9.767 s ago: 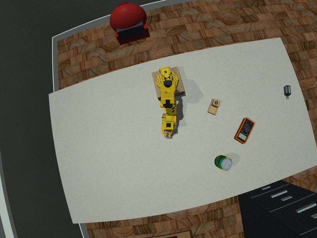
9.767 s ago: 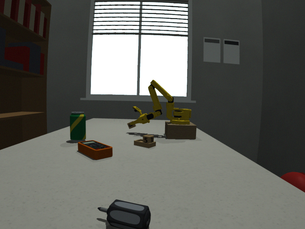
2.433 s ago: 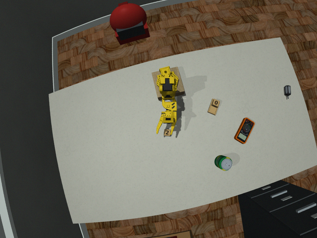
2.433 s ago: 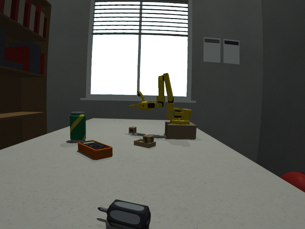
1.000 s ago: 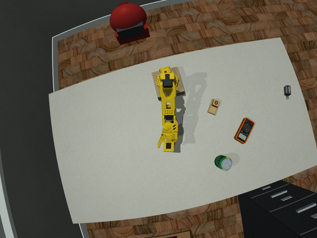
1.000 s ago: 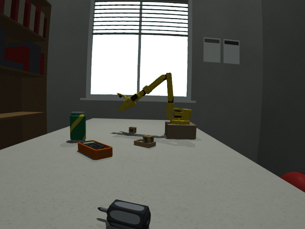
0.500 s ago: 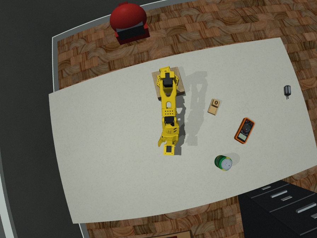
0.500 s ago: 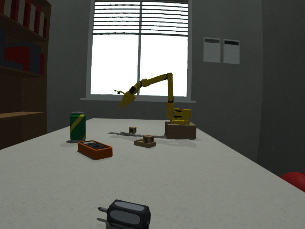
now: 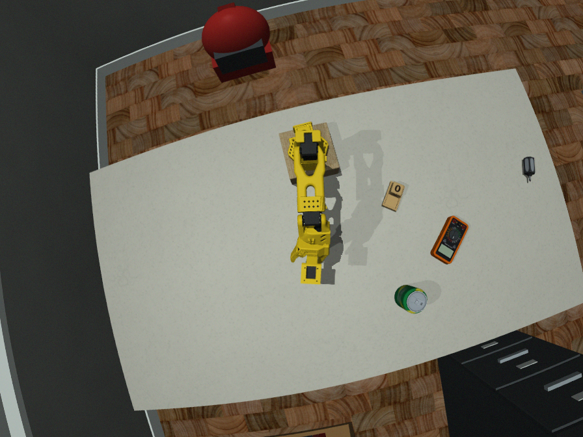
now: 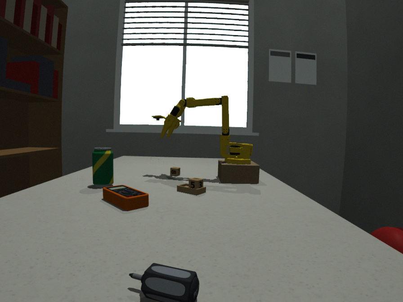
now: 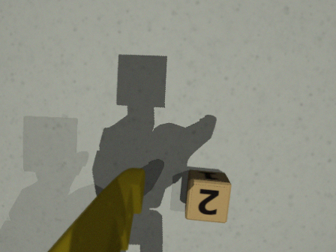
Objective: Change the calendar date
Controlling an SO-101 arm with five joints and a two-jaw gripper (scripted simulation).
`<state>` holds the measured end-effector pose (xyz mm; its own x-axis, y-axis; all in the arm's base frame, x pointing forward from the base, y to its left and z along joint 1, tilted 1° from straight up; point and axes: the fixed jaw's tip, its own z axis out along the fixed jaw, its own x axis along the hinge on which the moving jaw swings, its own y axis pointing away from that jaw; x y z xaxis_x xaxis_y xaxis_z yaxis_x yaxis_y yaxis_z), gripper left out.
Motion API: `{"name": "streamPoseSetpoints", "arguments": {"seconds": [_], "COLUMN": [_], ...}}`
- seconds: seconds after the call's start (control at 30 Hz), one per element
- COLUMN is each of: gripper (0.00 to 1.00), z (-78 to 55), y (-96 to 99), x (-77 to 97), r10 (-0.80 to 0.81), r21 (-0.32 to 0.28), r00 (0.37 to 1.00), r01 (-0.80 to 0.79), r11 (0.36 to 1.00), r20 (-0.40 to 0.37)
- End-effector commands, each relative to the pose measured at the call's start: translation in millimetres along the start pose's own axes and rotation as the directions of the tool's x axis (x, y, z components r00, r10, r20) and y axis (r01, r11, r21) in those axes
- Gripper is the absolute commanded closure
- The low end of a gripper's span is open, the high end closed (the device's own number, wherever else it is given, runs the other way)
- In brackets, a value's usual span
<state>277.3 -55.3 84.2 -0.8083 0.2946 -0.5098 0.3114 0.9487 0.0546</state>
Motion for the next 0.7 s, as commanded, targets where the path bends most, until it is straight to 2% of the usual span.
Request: {"name": "streamPoseSetpoints", "arguments": {"seconds": [0.0,0.67], "gripper": [0.65,0.65], "z": [-10.4,-17.8], "y": [3.7,3.8], "x": [-2.0,0.4], "r10": [0.001,0.003], "r21": [-0.006,-0.002], "r00": [1.0,0.999], "r01": [-0.001,-0.003], "r11": [1.0,1.0], "r20": [-0.011,-0.045]}}
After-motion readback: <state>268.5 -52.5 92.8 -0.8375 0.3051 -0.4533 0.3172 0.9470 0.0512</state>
